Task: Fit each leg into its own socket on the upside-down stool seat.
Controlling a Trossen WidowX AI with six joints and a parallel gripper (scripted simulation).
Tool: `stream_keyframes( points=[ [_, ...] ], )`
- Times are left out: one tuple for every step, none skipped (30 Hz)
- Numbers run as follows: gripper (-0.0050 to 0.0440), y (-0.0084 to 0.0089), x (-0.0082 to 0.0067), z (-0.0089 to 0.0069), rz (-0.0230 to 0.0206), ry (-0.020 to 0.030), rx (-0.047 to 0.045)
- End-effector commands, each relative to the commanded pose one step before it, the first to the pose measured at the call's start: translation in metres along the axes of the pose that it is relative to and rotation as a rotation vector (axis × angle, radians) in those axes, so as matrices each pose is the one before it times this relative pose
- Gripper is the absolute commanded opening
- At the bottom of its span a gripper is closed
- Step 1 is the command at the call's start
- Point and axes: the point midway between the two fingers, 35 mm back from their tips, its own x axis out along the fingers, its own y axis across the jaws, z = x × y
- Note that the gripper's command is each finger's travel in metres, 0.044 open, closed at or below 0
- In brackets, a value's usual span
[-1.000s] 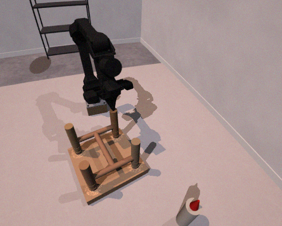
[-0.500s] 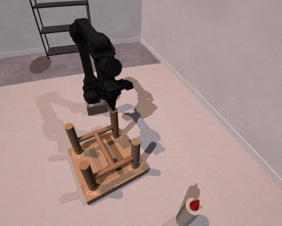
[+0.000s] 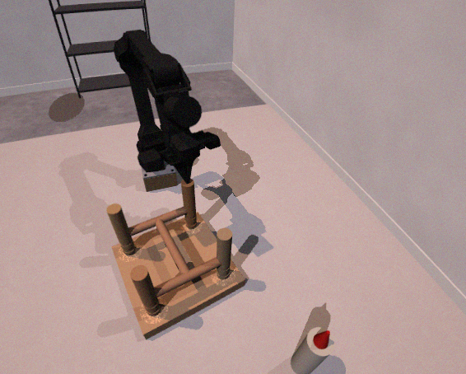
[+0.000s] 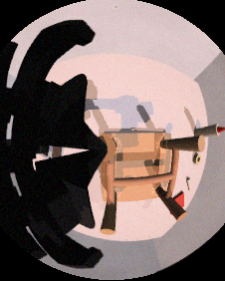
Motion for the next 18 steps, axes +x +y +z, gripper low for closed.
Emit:
stream_keyframes(
  points=[
    [0.0000,-0.00245,0.01717,-0.00554,-0.01055,0.04469,0.00306],
    [0.0000,0.00000,0.00013,-0.00003,0.00000,0.00000,0.00000],
    [0.0000,0.00000,0.00000,0.00000,0.00000,0.00000,0.00000],
    [0.0000,0.00000,0.00000,0.00000,0.00000,0.00000,0.00000],
    [0.0000,0.00000,0.00013,-0.00003,0.00000,0.00000,0.00000],
    [0.0000,0.00000,0.00013,-0.00003,0.00000,0.00000,0.00000],
    [0.0000,0.00000,0.00013,-0.00003,0.00000,0.00000,0.00000],
    [0.0000,0.00000,0.00013,-0.00003,0.00000,0.00000,0.00000],
    [0.0000,0.00000,0.00013,-0.00003,0.00000,0.00000,0.00000],
    [0.0000,0.00000,0.00013,-0.00003,0.00000,0.00000,0.00000],
    [0.0000,0.00000,0.00013,-0.00003,0.00000,0.00000,0.00000],
    [0.0000,0.00000,0.00013,-0.00003,0.00000,0.00000,0.00000],
    [0.0000,0.00000,0.00013,-0.00003,0.00000,0.00000,0.00000],
    [0.0000,0.00000,0.00013,-0.00003,0.00000,0.00000,0.00000],
    [0.0000,0.00000,0.00013,-0.00003,0.00000,0.00000,0.00000],
    [0.0000,0.00000,0.00013,-0.00003,0.00000,0.00000,0.00000],
    [0.0000,0.00000,0.00013,-0.00003,0.00000,0.00000,0.00000],
    [0.0000,0.00000,0.00013,-0.00003,0.00000,0.00000,0.00000]
  ],
)
